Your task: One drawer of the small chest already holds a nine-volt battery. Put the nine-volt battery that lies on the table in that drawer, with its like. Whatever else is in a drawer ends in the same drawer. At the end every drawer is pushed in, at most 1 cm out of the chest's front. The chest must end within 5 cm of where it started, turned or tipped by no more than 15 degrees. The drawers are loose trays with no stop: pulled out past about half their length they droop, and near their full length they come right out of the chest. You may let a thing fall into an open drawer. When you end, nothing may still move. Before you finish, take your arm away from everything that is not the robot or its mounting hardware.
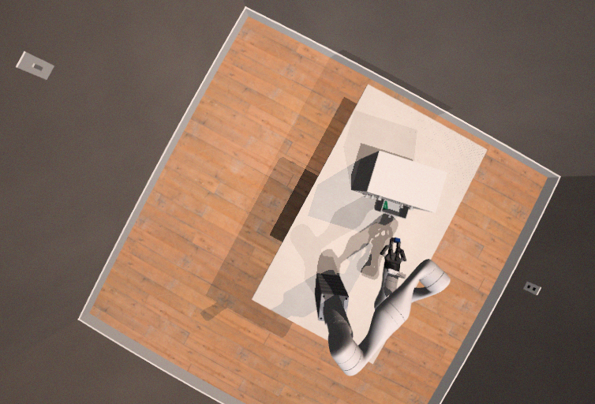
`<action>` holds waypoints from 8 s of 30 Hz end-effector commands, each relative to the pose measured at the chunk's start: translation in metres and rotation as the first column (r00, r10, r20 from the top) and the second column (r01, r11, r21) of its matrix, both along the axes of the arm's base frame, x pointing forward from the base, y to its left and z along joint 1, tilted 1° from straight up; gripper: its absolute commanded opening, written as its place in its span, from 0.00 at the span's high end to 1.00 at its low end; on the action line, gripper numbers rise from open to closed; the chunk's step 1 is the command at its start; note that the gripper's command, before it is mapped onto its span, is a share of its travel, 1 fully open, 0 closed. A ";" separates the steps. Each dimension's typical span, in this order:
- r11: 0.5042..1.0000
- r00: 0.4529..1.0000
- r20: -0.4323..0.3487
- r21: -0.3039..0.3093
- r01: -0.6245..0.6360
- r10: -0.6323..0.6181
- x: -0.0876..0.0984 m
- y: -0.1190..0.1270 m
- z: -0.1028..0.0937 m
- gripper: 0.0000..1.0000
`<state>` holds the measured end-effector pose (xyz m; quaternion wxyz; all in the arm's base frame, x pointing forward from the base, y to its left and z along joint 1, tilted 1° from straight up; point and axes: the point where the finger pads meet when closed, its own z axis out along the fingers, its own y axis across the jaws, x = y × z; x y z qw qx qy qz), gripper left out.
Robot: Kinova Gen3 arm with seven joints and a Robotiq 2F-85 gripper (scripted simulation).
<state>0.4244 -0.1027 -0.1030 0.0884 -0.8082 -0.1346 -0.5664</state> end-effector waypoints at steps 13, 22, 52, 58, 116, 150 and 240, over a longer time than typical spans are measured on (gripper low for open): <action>1.000 1.000 0.003 0.000 0.002 -0.002 0.000 -0.001 0.001 0.77; 1.000 1.000 0.003 0.000 0.002 -0.002 0.008 0.001 0.001 0.77; 1.000 1.000 0.003 0.000 0.002 -0.002 0.091 0.029 0.001 0.77; 1.000 1.000 0.003 0.000 0.002 -0.002 0.109 0.035 0.001 0.77; 1.000 1.000 0.003 0.000 0.002 -0.002 0.145 0.047 0.001 0.62; 1.000 1.000 0.003 0.000 0.002 -0.002 0.107 0.034 0.003 0.00; 0.998 0.983 -0.186 -0.063 -0.002 -0.010 0.000 -0.001 0.017 0.00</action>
